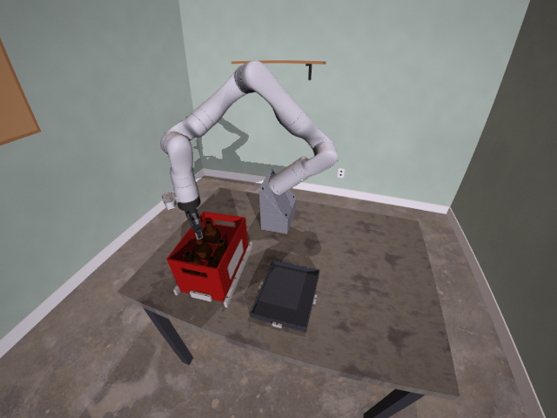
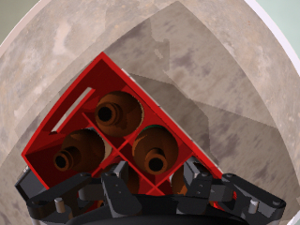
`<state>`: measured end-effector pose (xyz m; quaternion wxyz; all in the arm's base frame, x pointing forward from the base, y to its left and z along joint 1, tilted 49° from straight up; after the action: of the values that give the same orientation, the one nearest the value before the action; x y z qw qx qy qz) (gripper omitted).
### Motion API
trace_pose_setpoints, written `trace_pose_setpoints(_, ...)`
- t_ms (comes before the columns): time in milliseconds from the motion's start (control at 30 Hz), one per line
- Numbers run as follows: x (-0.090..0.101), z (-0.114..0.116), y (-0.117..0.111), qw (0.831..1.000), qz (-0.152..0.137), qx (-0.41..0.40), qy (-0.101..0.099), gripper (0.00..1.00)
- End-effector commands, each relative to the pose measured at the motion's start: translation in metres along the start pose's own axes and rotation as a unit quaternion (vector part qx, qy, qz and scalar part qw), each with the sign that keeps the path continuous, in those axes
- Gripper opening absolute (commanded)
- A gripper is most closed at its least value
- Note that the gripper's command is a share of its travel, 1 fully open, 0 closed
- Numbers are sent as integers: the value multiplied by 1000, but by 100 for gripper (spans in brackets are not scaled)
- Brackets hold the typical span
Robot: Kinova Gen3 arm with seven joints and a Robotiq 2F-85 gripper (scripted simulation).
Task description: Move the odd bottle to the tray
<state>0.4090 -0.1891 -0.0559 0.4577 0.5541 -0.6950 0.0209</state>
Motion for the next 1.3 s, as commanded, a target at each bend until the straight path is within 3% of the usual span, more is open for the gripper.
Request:
trace_pose_setpoints(0,0,0,0,1000,1,0,0,64)
trace_pose_setpoints(1267,-35,0,0,1000,1,0,0,64)
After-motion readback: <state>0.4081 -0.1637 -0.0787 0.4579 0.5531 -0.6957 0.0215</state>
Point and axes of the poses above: the point where the finger pads meet when closed, its own x axis back along the fingers, its own z axis across the jaws, y = z × x, the point moved 10 cm from there along x, back along the fingers, and after that the axes turned 2 degrees about x, right-handed, at the moved point
